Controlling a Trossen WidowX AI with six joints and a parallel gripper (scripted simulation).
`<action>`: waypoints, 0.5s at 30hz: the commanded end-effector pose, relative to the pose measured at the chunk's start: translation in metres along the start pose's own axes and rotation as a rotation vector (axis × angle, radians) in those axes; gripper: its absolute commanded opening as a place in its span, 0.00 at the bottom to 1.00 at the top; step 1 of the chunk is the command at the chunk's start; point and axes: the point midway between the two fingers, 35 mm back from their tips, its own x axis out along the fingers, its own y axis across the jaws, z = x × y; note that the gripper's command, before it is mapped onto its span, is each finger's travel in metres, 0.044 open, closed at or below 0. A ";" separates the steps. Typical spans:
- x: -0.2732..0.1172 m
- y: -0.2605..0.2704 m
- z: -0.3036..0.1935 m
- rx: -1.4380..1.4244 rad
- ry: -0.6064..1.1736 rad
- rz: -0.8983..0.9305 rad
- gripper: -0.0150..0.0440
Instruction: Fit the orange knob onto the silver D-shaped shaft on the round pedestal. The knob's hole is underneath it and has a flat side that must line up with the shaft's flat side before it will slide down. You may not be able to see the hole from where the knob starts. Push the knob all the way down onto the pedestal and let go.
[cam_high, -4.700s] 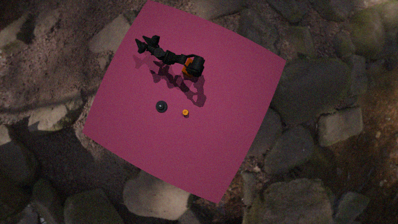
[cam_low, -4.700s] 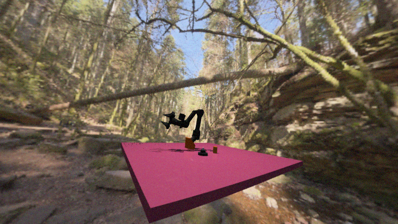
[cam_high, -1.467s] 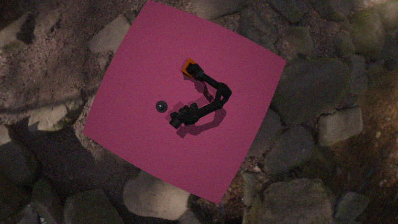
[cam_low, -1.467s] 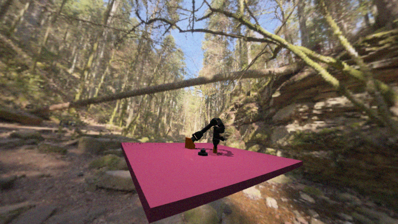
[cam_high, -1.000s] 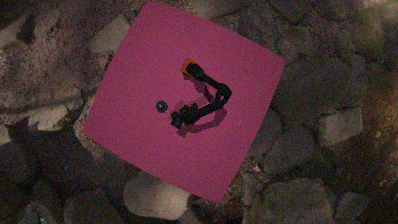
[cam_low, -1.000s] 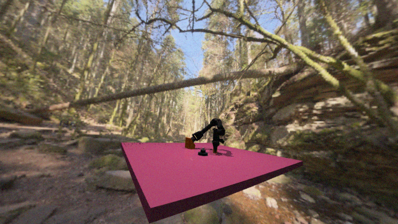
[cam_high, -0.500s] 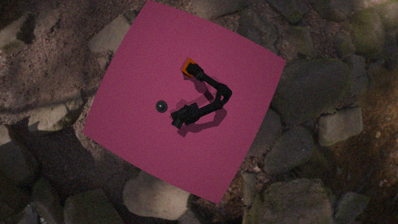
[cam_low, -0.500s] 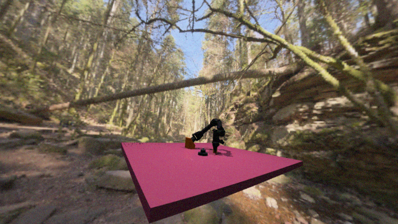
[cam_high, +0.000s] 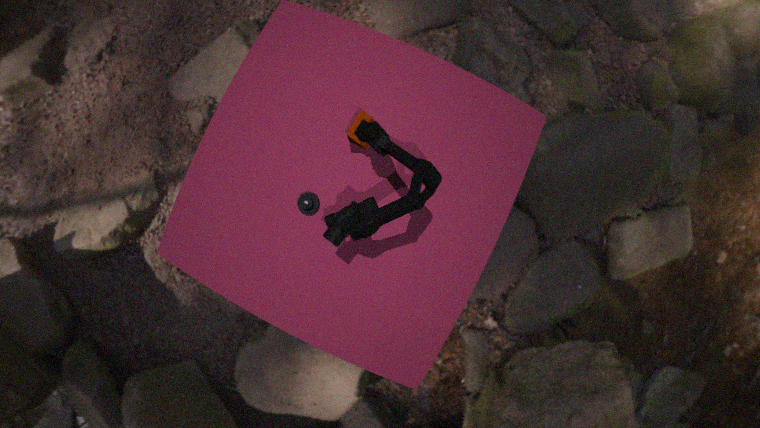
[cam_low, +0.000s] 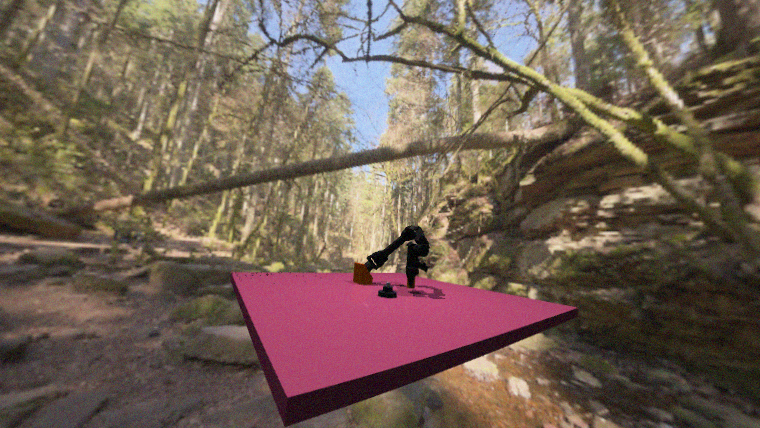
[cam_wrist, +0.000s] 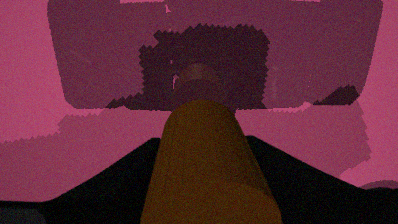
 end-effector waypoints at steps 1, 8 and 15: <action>-0.023 -0.005 0.002 0.009 -0.004 -0.018 0.25; -0.063 -0.006 0.001 0.035 -0.007 -0.020 0.25; -0.103 0.000 -0.001 0.060 -0.017 -0.015 0.25</action>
